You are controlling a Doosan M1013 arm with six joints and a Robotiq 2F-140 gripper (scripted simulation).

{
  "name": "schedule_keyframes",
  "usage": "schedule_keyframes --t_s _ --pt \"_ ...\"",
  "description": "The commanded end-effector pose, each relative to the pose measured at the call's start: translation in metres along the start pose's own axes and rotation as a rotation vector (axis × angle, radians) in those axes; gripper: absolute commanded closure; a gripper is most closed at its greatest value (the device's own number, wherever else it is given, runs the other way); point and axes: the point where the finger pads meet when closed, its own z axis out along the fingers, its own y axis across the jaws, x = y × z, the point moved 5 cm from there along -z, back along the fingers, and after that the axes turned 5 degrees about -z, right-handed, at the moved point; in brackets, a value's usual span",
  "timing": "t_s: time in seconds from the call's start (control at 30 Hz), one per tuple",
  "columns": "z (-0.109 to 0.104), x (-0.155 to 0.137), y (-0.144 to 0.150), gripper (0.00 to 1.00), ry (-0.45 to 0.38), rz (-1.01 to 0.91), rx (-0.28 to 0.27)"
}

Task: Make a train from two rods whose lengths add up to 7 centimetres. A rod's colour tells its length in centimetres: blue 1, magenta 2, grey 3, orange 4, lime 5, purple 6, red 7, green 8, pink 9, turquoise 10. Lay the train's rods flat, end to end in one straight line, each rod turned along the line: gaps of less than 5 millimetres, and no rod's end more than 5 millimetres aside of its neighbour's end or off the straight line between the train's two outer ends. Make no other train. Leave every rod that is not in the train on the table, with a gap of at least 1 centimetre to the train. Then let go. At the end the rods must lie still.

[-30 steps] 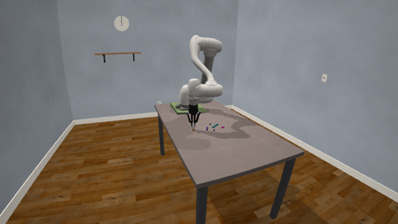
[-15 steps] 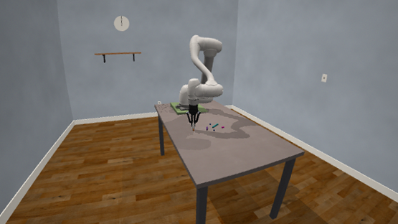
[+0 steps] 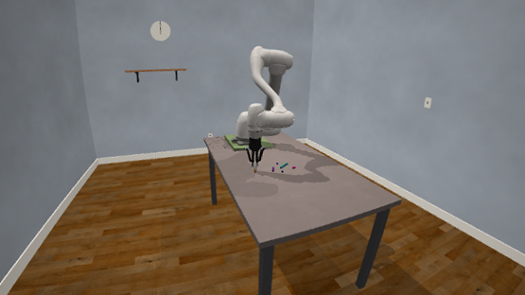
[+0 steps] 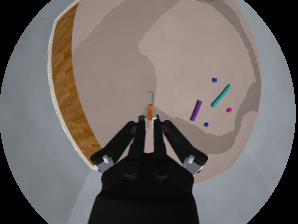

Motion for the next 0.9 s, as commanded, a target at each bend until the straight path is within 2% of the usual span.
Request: schedule_keyframes --t_s 0.0,0.17,0.6,0.87 --pt "0.000 0.000 0.000 0.90 0.000 0.000 0.000" --pt "0.000 0.000 0.000 0.85 0.000 0.000 0.000" --pt "-0.001 0.000 0.000 0.85 0.000 0.000 0.000" --pt "-0.014 0.000 0.000 0.85 0.000 0.000 0.000"
